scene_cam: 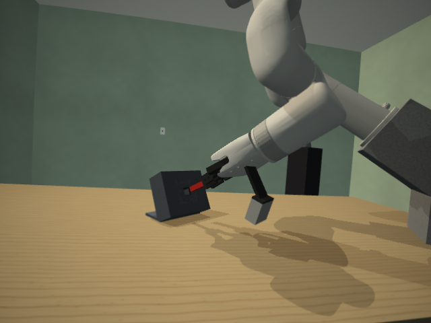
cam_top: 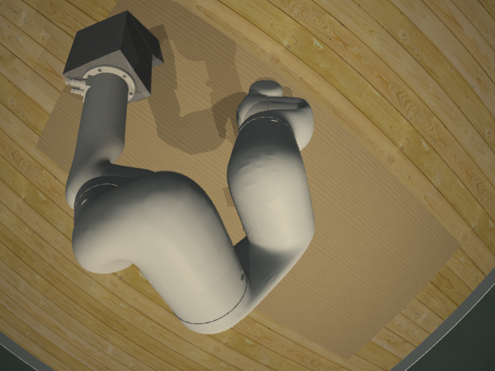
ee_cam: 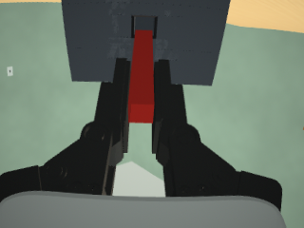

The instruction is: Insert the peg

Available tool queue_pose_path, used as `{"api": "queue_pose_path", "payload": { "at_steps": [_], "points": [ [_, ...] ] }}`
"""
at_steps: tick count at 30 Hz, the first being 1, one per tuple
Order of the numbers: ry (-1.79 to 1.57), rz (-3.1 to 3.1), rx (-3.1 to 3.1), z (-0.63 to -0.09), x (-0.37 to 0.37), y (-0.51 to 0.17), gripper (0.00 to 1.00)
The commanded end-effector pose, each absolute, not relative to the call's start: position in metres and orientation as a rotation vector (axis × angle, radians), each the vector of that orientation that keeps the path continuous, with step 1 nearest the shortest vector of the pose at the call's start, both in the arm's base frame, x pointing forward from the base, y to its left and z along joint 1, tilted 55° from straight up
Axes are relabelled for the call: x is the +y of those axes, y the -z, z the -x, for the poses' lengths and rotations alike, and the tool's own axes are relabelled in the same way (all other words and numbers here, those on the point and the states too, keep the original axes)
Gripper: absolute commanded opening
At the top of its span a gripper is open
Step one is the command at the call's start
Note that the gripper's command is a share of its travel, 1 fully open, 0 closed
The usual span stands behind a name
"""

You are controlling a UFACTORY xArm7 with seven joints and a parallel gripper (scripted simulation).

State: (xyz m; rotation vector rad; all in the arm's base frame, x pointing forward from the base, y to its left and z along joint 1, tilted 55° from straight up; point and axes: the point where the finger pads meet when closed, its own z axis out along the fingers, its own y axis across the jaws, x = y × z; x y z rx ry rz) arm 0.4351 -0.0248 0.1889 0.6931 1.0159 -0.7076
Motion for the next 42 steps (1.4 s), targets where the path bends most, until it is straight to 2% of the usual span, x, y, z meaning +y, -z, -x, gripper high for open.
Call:
{"api": "queue_pose_path", "payload": {
  "at_steps": [1,42],
  "points": [
    [0.705,-0.693,1.017,-0.438,-0.028,-0.191,0.0],
    [0.705,-0.693,1.016,-0.455,-0.056,-0.209,0.0]
  ]
}}
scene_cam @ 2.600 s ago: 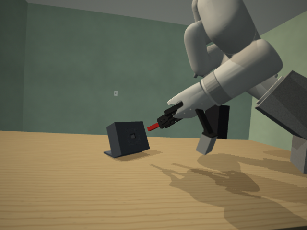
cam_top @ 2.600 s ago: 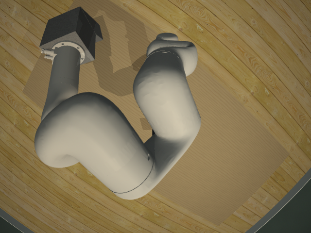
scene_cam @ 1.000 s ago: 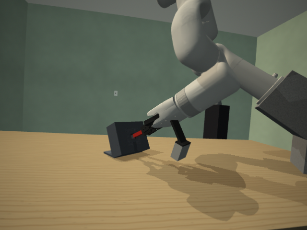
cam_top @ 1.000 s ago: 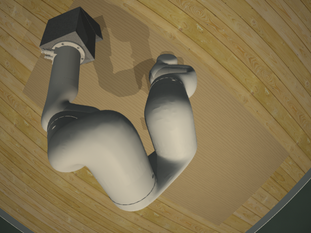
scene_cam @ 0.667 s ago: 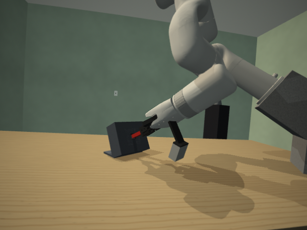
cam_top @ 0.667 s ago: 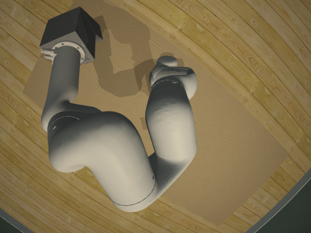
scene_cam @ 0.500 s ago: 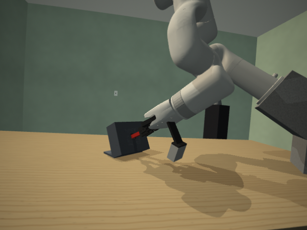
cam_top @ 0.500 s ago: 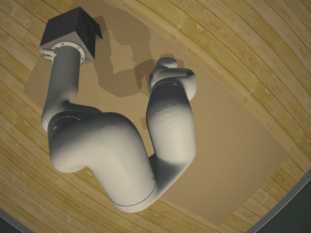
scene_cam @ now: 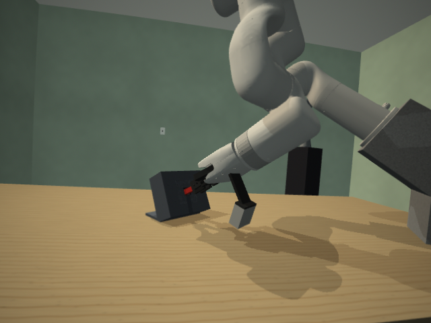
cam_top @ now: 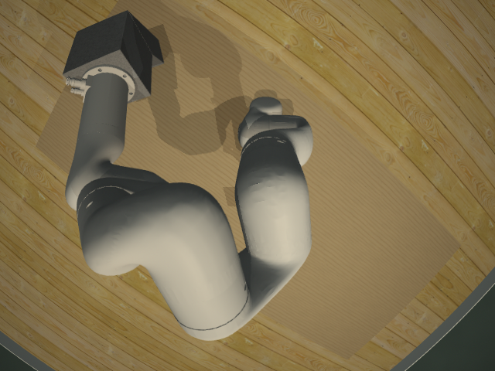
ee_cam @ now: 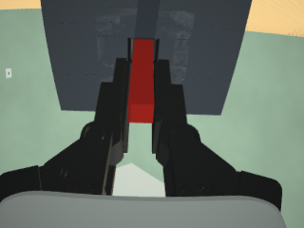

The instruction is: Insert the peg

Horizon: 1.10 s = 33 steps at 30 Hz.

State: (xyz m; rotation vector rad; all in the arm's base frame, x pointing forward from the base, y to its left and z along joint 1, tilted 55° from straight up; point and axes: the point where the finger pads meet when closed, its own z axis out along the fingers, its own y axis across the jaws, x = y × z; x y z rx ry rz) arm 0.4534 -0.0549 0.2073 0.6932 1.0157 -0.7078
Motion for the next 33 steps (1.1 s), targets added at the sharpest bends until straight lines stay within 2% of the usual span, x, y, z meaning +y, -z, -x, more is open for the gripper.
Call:
{"api": "queue_pose_path", "payload": {
  "at_steps": [1,14,17,19,29,33],
  "points": [
    [0.705,-0.693,1.016,-0.4554,-0.0564,-0.2089,0.0],
    [0.705,-0.693,1.016,-0.4554,-0.0564,-0.2089,0.0],
    [0.705,-0.693,1.016,-0.4554,-0.0564,-0.2089,0.23],
    [0.705,-0.693,1.016,-0.4554,-0.0564,-0.2089,0.23],
    [0.705,-0.693,1.016,-0.4554,-0.0564,-0.2089,0.98],
    [0.705,-0.693,1.016,-0.4549,-0.0551,-0.2082,1.0]
  ]
}}
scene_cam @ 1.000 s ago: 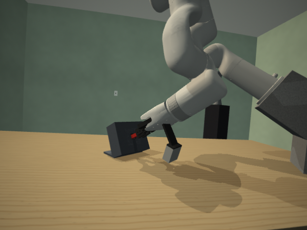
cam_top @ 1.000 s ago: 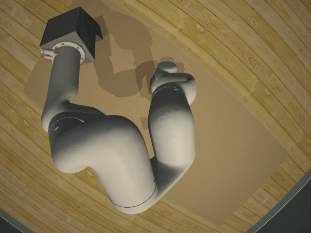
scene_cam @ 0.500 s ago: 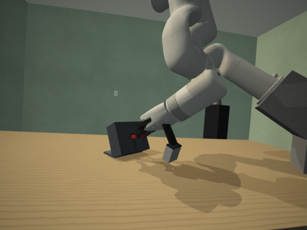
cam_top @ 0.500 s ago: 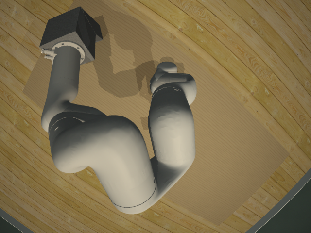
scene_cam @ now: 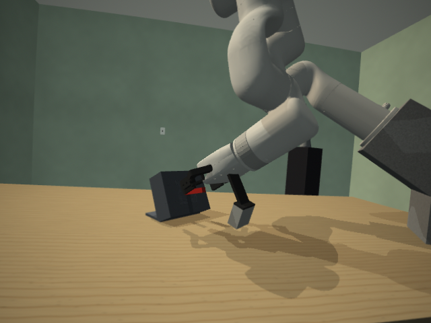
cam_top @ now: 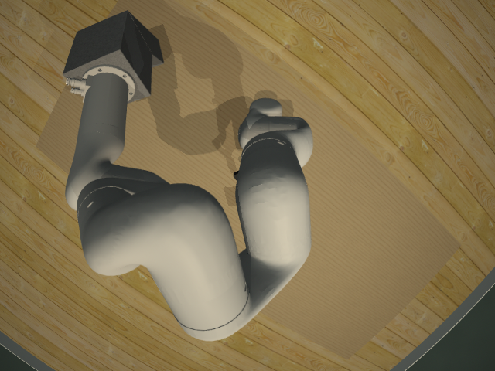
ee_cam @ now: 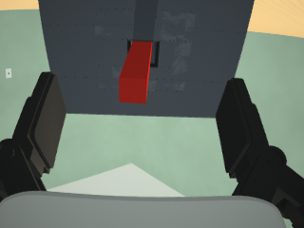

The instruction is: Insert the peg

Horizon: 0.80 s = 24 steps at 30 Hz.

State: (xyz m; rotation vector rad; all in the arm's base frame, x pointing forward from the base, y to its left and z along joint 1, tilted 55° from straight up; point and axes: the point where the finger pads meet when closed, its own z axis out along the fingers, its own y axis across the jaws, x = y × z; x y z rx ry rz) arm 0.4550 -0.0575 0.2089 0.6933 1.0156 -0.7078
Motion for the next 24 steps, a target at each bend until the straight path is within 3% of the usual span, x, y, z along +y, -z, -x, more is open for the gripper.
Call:
{"api": "queue_pose_path", "payload": {
  "at_steps": [1,24],
  "points": [
    [0.704,-0.693,1.016,-0.454,-0.054,-0.207,1.0],
    [0.7,-0.692,1.015,-0.428,-0.006,-0.179,1.0]
  ]
}}
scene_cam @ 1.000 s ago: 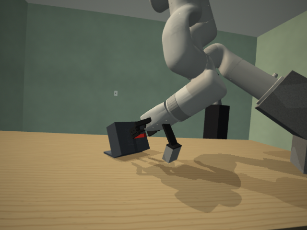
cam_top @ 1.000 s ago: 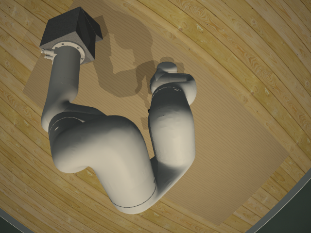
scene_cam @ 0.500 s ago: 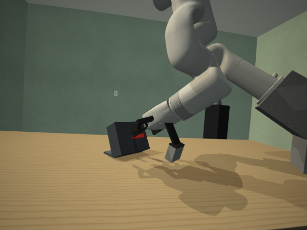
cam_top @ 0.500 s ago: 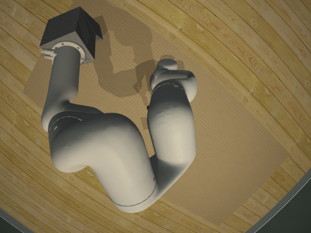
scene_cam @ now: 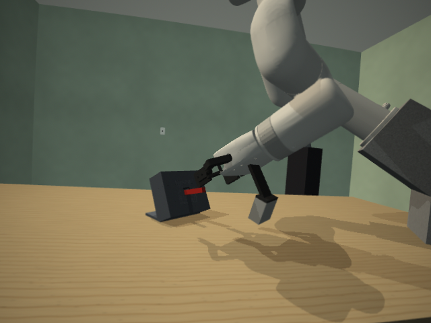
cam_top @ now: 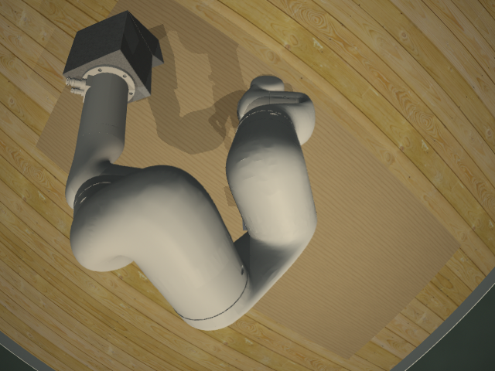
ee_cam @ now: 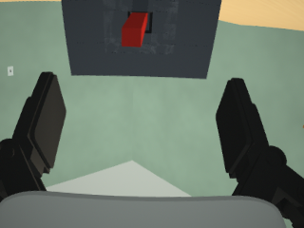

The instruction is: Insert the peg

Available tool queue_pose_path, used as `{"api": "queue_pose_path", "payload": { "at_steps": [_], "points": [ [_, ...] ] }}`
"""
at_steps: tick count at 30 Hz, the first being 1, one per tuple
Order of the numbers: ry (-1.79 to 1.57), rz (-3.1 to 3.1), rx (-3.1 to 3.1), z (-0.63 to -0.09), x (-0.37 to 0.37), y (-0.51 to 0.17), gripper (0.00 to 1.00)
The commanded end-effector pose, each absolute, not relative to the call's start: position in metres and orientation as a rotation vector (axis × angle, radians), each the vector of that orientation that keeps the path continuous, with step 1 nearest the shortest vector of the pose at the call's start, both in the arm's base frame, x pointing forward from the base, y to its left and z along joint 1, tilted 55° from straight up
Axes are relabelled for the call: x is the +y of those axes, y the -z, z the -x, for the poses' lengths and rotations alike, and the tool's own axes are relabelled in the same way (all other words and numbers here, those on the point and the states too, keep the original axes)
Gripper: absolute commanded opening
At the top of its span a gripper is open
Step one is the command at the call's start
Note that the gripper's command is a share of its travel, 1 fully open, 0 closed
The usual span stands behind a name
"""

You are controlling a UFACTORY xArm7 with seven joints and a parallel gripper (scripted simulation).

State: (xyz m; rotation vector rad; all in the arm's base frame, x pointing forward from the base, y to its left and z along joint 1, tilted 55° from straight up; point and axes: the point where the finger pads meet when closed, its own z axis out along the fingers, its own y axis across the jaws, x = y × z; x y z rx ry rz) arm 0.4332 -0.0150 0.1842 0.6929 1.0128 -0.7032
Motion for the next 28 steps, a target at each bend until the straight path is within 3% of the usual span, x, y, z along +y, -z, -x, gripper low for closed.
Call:
{"api": "queue_pose_path", "payload": {
  "at_steps": [1,28],
  "points": [
    [0.701,-0.692,1.015,-0.427,-0.003,-0.178,1.0],
    [0.705,-0.693,1.017,-0.411,0.019,-0.169,1.0]
  ]
}}
